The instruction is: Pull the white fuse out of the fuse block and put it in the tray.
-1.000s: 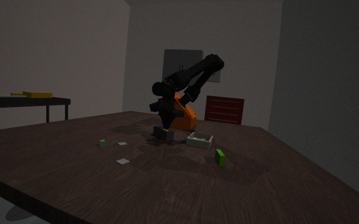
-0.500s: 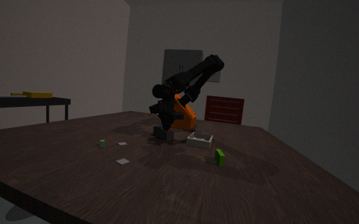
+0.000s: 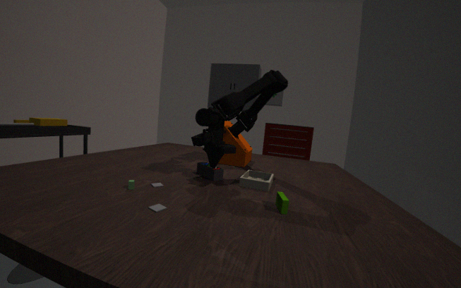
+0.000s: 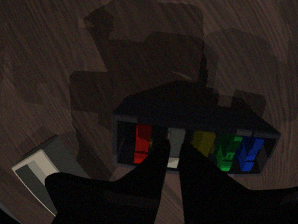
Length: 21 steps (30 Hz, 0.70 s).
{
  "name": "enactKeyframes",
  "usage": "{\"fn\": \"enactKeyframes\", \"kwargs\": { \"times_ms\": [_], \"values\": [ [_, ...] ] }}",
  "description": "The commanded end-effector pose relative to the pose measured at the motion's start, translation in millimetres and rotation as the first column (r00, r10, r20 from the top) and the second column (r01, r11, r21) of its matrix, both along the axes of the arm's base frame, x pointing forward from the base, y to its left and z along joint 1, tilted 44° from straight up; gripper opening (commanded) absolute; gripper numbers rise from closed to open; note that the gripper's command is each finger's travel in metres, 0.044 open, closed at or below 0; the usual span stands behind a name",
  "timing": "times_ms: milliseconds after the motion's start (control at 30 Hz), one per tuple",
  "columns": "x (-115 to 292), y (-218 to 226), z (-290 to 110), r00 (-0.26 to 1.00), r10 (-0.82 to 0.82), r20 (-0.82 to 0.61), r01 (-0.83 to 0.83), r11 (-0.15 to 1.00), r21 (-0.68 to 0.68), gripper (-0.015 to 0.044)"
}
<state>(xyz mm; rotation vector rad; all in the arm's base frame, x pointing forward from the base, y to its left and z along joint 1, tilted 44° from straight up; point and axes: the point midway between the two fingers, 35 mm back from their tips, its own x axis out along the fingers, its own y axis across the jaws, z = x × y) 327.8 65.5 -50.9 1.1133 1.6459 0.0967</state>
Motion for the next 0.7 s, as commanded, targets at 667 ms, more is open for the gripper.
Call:
{"fn": "enactKeyframes", "kwargs": {
  "times_ms": [667],
  "values": [
    [0.1,-7.5,7.4,1.000,0.000,0.000,0.000,1.000,0.000,0.0000]
  ]
}}
